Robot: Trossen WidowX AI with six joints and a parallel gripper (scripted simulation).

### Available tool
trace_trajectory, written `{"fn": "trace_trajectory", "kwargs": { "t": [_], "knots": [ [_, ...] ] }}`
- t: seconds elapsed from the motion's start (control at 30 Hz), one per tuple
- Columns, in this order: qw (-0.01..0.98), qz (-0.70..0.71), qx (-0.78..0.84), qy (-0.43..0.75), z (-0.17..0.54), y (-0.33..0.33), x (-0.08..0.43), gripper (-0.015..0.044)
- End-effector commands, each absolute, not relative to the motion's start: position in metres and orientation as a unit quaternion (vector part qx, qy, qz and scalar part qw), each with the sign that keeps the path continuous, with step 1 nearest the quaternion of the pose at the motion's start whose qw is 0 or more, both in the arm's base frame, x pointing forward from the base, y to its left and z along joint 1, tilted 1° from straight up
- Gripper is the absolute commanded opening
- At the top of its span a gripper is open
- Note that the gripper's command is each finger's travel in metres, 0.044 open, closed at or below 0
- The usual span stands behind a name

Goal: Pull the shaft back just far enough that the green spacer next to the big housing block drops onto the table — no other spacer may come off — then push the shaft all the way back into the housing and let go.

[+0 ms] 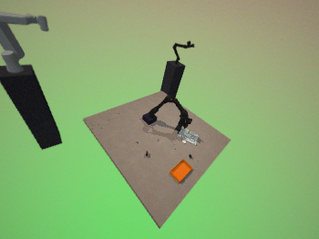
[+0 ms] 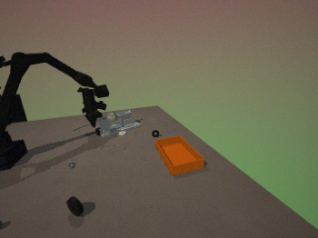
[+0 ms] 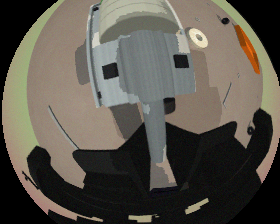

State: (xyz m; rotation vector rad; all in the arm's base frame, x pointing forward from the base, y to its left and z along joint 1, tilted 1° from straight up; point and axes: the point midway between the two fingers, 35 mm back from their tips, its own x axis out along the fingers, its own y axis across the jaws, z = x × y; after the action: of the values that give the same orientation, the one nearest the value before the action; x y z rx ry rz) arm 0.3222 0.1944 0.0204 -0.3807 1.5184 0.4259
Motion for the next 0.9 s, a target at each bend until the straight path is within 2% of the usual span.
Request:
{"fn": "trace_trajectory", "kwargs": {
  "t": [0.0,0.87],
  "knots": [
    [0.688,0.190,-0.172,0.679,0.0206,0.1936,0.3215,0.0000],
    [0.688,0.190,-0.172,0.679,0.0205,0.1925,0.3194,0.0000]
  ]
}}
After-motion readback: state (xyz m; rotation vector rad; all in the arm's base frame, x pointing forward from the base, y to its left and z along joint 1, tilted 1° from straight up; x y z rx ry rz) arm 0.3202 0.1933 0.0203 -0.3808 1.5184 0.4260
